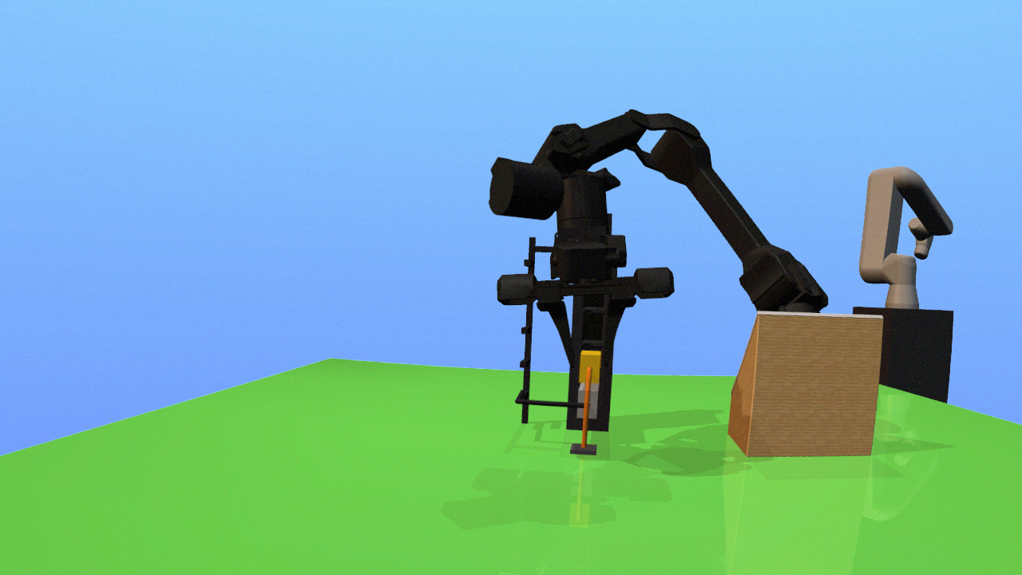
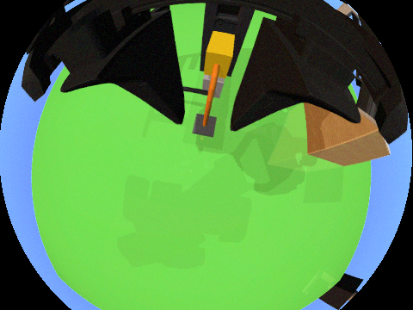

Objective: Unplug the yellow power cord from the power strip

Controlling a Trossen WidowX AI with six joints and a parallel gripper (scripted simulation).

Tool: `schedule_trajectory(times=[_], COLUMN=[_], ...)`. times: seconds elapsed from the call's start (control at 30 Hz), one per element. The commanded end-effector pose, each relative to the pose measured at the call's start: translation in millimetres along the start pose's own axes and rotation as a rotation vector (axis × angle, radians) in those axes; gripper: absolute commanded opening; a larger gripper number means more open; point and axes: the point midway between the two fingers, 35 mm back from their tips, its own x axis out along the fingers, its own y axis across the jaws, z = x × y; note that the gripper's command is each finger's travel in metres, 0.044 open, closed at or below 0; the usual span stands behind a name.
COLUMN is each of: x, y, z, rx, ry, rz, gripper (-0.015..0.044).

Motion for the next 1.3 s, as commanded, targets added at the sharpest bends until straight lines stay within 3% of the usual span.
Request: schedule_trajectory(times=[0.0,1.27], x=[-11,-15], y=[4,6], z=[-34,-74], rx=[0.036,0.036], ry=[0.123,0.125], rz=[-0.089,-0.088], gripper=[0.016,0.016])
